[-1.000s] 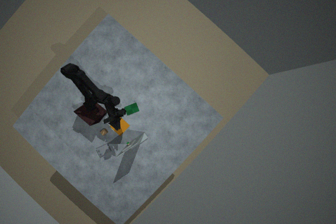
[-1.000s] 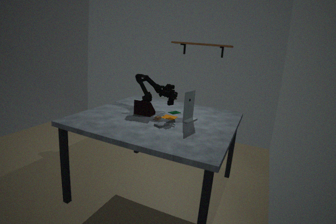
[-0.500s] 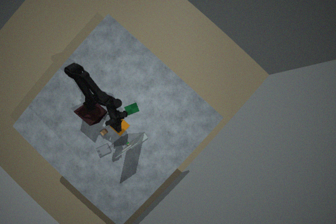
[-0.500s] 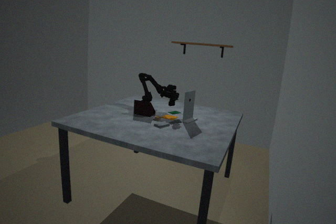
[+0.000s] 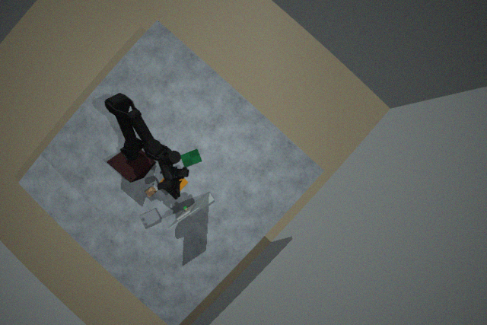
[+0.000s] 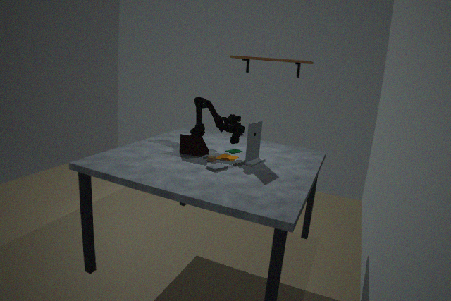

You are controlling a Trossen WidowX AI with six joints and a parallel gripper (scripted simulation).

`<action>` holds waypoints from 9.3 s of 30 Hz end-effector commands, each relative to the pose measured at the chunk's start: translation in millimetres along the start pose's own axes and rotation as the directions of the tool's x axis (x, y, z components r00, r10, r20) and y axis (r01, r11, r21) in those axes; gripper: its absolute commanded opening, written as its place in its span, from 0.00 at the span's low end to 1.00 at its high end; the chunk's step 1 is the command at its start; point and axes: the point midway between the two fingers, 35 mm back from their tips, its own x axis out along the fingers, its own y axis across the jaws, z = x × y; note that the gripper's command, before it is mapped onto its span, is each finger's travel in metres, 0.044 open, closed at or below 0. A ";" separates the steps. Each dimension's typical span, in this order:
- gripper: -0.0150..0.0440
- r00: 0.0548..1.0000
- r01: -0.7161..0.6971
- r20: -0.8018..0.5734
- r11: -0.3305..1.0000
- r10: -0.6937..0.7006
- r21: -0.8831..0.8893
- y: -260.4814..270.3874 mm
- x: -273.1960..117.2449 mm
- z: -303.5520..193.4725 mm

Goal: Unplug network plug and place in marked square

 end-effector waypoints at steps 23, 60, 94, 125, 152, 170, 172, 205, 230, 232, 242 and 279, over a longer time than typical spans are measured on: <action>0.52 1.000 0.001 0.008 1.000 -0.001 0.000 -1.9 27.5 11.4; 0.42 1.000 0.002 0.010 1.000 -0.002 -0.001 -0.9 61.5 18.8; 0.25 1.000 0.002 0.010 1.000 -0.002 -0.002 -0.9 53.7 16.3; 0.25 1.000 0.001 0.009 1.000 -0.001 -0.002 -0.7 38.6 13.6; 0.25 1.000 0.000 0.009 1.000 0.000 -0.002 -0.6 26.1 12.6; 0.25 1.000 0.000 0.009 1.000 0.000 -0.001 -0.6 17.9 11.8; 0.25 1.000 0.000 0.008 1.000 0.000 -0.001 -0.6 17.0 11.7; 0.25 1.000 0.000 0.008 1.000 0.000 -0.001 -0.5 2.7 10.1; 0.25 1.000 -0.004 0.009 1.000 0.004 -0.004 -23.9 -7.6 5.5; 0.25 1.000 -0.003 0.009 1.000 0.003 -0.004 -30.1 -9.5 4.0; 0.25 1.000 0.000 0.007 1.000 0.000 -0.005 -58.9 -22.2 -4.1; 0.25 0.613 -0.779 0.042 0.612 0.789 -0.134 66.2 -36.1 -73.6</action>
